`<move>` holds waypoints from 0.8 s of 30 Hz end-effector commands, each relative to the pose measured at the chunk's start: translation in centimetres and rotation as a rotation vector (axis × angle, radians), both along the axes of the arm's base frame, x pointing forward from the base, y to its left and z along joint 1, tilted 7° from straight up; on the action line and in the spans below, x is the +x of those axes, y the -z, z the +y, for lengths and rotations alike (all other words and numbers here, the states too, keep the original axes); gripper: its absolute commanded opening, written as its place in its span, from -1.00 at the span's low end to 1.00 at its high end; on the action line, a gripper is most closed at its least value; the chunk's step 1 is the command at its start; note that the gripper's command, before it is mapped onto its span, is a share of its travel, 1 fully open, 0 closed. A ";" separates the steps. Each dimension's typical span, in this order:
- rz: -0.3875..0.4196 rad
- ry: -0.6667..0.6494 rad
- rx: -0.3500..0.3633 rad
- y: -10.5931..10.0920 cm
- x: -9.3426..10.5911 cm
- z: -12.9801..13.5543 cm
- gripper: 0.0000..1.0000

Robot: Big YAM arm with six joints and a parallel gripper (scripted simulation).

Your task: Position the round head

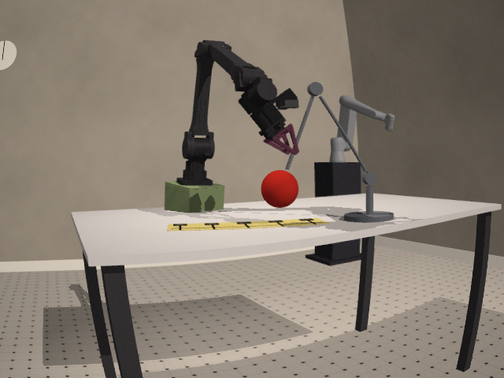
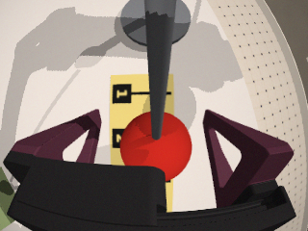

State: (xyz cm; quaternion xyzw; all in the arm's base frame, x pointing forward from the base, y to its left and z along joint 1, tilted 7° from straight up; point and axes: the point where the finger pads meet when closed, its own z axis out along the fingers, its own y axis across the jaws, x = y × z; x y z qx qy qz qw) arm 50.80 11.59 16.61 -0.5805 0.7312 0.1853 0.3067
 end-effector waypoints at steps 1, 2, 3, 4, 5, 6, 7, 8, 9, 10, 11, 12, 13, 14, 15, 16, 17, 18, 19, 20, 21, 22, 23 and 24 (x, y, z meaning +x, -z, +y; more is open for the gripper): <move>-0.017 0.000 0.003 -0.3 0.4 0.4 -1.00; -0.016 0.000 0.003 -0.3 0.4 0.4 -1.00; -0.016 0.000 0.003 -0.3 0.4 0.3 -1.00; -0.015 0.000 0.003 -0.4 0.4 0.3 -1.00; -0.015 0.000 0.003 -0.4 0.4 0.3 -1.00; -0.015 0.000 0.002 -0.4 0.3 0.2 -1.00; -0.014 0.000 0.002 -0.4 0.3 0.2 -1.00; -0.014 0.000 0.002 -0.4 0.3 0.2 -1.00; -0.014 0.000 0.002 -0.4 0.3 0.1 -1.00; -0.013 0.000 0.002 -0.5 0.3 0.1 -1.00; -0.013 0.000 0.001 -0.5 0.2 0.1 -1.00; -0.012 0.000 0.001 -0.5 0.2 0.1 -1.00; -0.012 0.000 0.001 -0.5 0.2 0.0 -1.00; -0.012 0.000 0.001 -0.5 0.2 0.0 -1.00; -0.012 0.000 0.001 -0.5 0.2 0.0 -1.00; -0.012 0.000 0.001 -0.5 0.2 0.0 -1.00; -0.012 0.000 0.001 -0.5 0.2 0.0 -1.00; -0.012 0.000 0.001 -0.5 0.2 0.0 -1.00; -0.012 0.000 0.000 -0.5 0.2 0.0 -1.00; -0.012 0.000 0.000 -0.5 0.2 0.0 -1.00; -0.013 0.000 0.000 -0.5 0.2 0.0 -1.00; -0.013 0.000 0.000 -0.5 0.2 0.0 -1.00; -0.013 0.000 0.000 -0.5 0.2 0.0 -1.00; -0.013 0.000 0.000 -0.5 0.2 0.0 -1.00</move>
